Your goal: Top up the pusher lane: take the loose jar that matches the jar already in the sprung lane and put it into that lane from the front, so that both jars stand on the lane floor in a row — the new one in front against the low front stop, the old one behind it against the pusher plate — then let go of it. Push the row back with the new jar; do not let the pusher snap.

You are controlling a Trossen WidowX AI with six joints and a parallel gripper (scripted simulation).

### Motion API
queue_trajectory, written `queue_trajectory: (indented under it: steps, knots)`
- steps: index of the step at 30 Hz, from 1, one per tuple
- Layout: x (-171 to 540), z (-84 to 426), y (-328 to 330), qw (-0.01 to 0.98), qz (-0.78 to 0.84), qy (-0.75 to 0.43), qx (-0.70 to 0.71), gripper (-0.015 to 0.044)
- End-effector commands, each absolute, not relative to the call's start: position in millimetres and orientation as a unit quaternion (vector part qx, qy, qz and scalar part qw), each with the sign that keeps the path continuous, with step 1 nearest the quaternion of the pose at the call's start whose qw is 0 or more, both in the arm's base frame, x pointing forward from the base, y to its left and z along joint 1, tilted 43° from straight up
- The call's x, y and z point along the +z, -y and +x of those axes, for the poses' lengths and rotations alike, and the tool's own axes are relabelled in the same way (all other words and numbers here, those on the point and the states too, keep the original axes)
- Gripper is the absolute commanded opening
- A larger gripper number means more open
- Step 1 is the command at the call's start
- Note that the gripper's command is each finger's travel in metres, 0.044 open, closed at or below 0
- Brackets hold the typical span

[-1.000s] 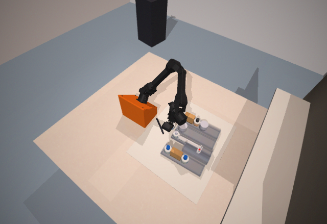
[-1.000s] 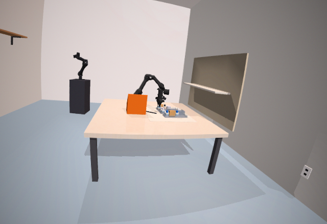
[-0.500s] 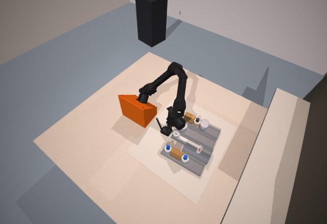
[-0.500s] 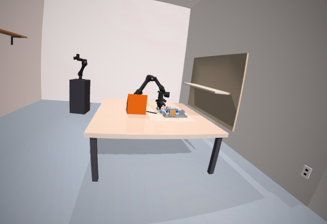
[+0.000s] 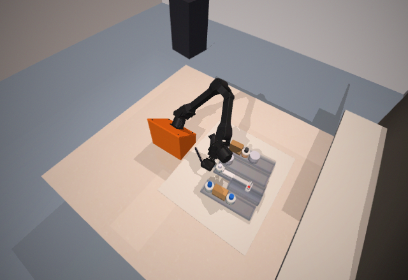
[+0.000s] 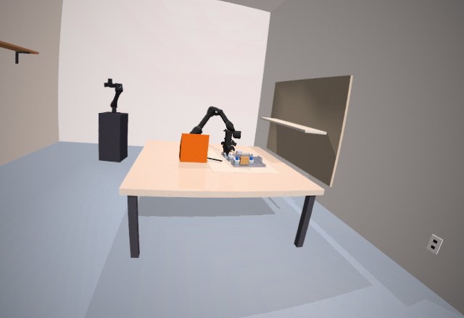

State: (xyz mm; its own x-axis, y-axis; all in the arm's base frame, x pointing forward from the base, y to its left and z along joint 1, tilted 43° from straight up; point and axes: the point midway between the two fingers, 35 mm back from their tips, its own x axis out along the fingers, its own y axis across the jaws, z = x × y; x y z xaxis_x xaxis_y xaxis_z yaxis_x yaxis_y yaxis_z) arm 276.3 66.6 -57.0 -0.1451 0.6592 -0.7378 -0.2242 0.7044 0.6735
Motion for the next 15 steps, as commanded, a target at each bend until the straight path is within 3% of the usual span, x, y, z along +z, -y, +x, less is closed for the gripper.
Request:
queue_trajectory:
  steps: [1, 15]
  knots:
    - [-56.7, 278.3, -67.5, 0.633, 0.165, -0.671, 0.348, 0.0]
    - [-56.7, 283.7, -69.0, 0.633, 0.165, -0.671, 0.348, 0.0]
